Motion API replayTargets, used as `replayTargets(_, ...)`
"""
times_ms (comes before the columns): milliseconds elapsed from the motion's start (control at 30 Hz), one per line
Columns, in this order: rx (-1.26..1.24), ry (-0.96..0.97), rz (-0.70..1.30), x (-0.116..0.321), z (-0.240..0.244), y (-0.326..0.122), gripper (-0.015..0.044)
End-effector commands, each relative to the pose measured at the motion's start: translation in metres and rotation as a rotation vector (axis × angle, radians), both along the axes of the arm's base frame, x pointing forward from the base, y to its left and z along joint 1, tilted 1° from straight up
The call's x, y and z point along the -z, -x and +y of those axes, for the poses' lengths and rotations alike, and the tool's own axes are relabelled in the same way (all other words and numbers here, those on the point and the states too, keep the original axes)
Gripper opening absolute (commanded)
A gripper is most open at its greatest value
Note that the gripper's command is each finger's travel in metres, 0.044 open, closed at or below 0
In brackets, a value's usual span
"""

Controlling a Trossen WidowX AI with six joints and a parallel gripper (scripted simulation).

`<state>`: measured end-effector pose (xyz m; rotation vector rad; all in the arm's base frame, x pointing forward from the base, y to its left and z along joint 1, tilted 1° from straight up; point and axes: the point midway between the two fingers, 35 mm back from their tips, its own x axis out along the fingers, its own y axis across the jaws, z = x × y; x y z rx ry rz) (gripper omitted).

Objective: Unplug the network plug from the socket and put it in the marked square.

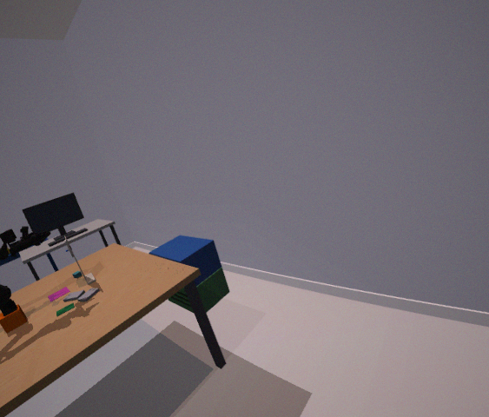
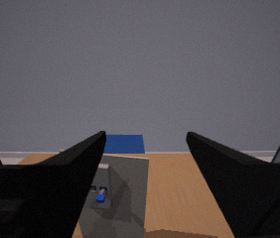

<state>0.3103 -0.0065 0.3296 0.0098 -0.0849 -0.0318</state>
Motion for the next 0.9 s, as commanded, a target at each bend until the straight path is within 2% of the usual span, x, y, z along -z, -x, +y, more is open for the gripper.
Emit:
replayTargets(0,-0.001,-0.006,0.0,0.001,0.0,0.0,0.0374)
replayTargets(267,-0.036,-0.266,-0.008,0.026,0.017,-0.001,0.0164)
replayTargets(867,-0.127,-0.899,0.023,0.093,0.06,0.014,0.0156)
